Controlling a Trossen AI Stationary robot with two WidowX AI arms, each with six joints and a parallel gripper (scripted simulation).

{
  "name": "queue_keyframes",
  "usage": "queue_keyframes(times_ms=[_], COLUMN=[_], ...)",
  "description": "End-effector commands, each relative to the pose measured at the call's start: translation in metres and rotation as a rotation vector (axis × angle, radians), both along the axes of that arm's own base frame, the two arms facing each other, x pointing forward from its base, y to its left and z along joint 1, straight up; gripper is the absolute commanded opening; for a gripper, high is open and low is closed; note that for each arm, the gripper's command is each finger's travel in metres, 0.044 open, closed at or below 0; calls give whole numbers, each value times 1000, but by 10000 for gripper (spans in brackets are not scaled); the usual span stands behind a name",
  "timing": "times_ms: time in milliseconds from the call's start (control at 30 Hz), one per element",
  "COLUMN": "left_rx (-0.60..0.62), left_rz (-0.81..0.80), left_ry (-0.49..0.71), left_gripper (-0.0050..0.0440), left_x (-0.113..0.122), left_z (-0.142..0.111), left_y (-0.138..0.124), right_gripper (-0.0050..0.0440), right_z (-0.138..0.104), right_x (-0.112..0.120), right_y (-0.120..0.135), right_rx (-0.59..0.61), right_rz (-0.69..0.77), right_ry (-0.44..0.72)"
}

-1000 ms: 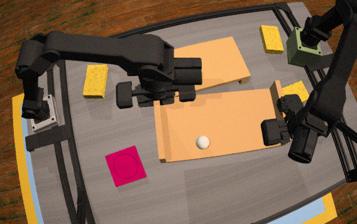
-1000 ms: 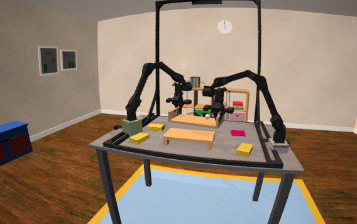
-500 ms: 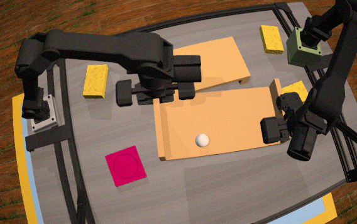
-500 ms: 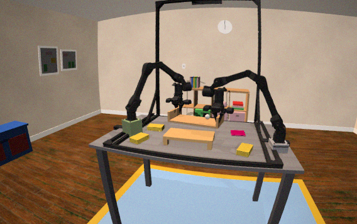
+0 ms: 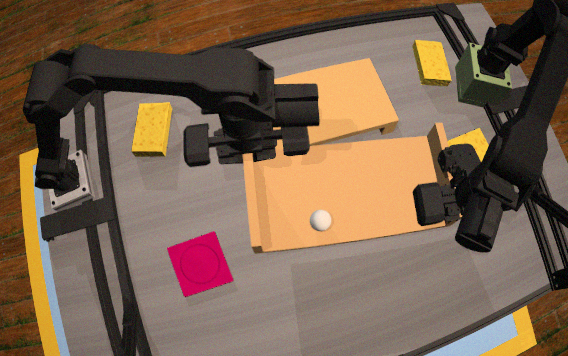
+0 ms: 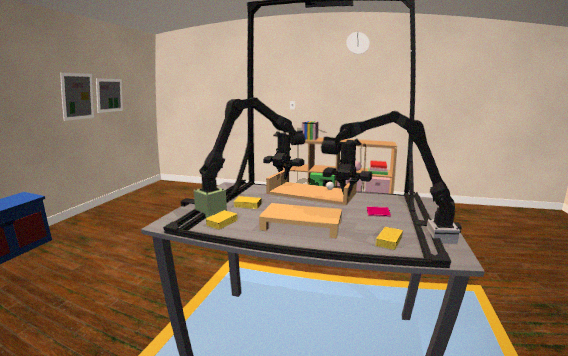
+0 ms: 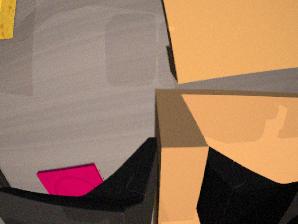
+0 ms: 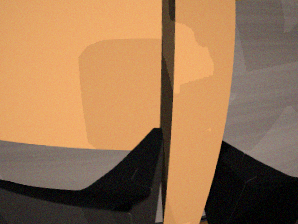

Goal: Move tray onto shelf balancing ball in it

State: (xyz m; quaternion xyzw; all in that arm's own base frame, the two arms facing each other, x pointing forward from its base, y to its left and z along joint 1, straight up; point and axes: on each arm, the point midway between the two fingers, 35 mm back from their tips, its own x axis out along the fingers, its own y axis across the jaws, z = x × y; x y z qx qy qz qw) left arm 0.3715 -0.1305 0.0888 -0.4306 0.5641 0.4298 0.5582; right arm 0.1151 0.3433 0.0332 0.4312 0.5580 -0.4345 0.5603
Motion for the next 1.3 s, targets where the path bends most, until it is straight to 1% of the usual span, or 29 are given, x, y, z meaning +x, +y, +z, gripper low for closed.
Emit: queue_keyframes(times_ms=[0, 333, 500, 900, 1067, 1267], left_rx=[12, -28, 22, -27, 23, -7], left_rz=[-1, -1, -1, -1, -1, -1], left_ry=[-3, 1, -3, 1, -3, -3], left_gripper=[20, 20, 20, 20, 20, 20], left_x=[-1, 0, 0, 0, 0, 0], left_z=[4, 0, 5, 0, 5, 2], left_y=[2, 5, 6, 11, 12, 15], right_gripper=[20, 20, 20, 20, 20, 20], right_z=[4, 8, 3, 8, 3, 6], right_x=[1, 3, 3, 5, 6, 7], right_y=[-1, -4, -5, -9, -10, -13], right_rx=[2, 38, -7, 38, -8, 19], right_rz=[-1, -1, -1, -1, -1, -1], right_ry=[-6, 10, -11, 10, -11, 3])
